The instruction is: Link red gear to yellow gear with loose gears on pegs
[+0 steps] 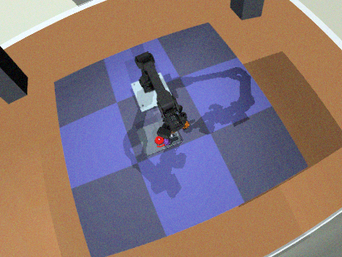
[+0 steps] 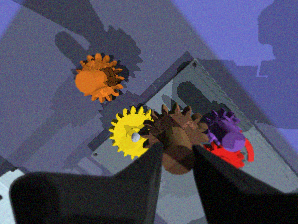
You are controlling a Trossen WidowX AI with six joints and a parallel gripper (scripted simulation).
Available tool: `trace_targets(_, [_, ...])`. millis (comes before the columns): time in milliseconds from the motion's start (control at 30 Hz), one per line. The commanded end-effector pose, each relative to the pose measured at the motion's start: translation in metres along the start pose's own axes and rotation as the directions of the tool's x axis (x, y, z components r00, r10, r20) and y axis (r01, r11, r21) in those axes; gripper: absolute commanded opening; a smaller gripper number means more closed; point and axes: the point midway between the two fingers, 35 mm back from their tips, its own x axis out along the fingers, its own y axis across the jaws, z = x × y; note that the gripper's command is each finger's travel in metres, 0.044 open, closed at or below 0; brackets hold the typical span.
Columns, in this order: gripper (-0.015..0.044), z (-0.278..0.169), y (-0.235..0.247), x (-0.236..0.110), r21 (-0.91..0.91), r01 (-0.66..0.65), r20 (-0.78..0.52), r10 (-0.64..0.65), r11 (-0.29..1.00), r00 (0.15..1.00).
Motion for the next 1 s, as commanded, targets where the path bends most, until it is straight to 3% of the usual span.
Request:
trace_targets(0, [0.0000, -0.0008, -0.0105, 0.0026, -0.010, 0.004, 0.011, -0.004, 1.000, 1.000])
trace_targets(300, [0.0000, 0.0001, -0.0123, 0.0028, 0.001, 0.004, 0.011, -0.004, 1.000, 1.000])
trace_targets(967, [0.0000, 0.0000, -0.0127, 0.0028, 0.223, 0.002, 0.011, -0.004, 0.975, 1.000])
